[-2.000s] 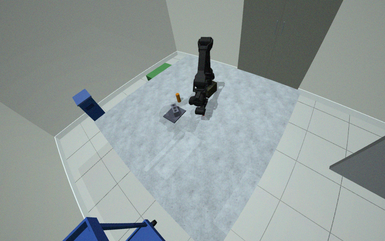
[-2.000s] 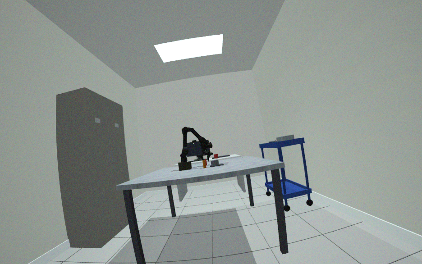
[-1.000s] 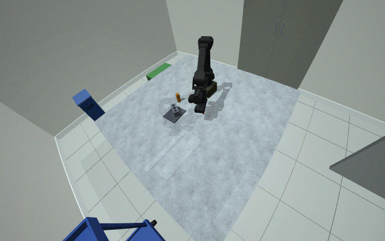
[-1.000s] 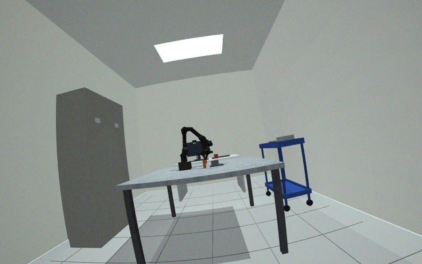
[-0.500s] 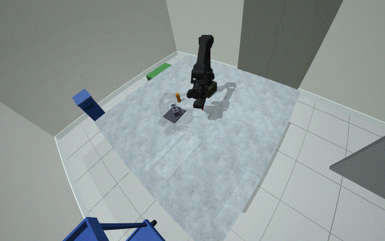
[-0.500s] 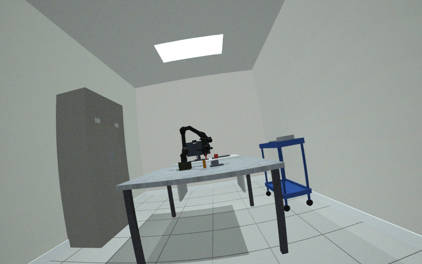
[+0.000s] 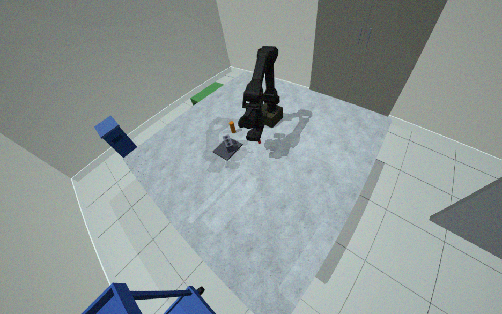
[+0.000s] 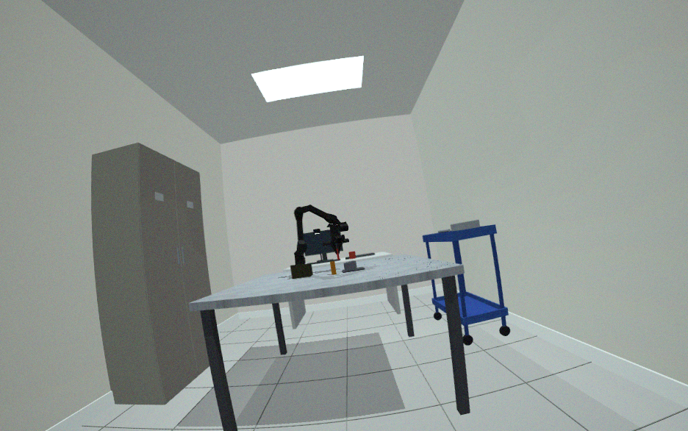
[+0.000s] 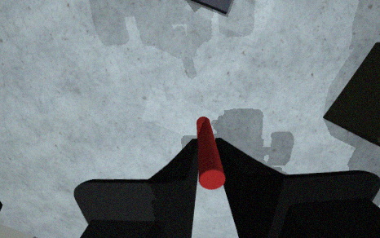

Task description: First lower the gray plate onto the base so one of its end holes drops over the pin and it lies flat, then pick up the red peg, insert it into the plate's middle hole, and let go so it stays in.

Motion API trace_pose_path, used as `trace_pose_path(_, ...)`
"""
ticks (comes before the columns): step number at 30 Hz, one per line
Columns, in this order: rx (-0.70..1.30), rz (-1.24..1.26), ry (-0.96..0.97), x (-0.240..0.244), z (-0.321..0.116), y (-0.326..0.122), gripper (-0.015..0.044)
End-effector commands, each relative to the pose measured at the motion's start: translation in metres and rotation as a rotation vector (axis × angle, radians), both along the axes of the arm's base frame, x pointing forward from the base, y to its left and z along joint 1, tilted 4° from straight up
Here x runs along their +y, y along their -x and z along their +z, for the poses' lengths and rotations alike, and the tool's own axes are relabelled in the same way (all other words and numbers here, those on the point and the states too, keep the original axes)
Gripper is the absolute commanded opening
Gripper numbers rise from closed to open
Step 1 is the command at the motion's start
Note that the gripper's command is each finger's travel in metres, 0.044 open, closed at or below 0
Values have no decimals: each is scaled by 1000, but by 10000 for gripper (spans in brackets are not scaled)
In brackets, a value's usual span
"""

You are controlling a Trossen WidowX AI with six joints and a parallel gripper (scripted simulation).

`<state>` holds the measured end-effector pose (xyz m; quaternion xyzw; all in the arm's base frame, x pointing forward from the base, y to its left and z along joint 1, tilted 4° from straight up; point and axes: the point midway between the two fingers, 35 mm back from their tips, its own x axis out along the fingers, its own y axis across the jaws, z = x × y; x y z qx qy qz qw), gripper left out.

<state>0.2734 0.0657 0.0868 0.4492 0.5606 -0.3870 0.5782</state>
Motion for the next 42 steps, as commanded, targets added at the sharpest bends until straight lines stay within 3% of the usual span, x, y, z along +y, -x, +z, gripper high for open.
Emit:
trace_pose_path(1,8,3,-1,-10,-1,-6,0)
trace_pose_path(42,0,-15,21,-130,-3,-45,0)
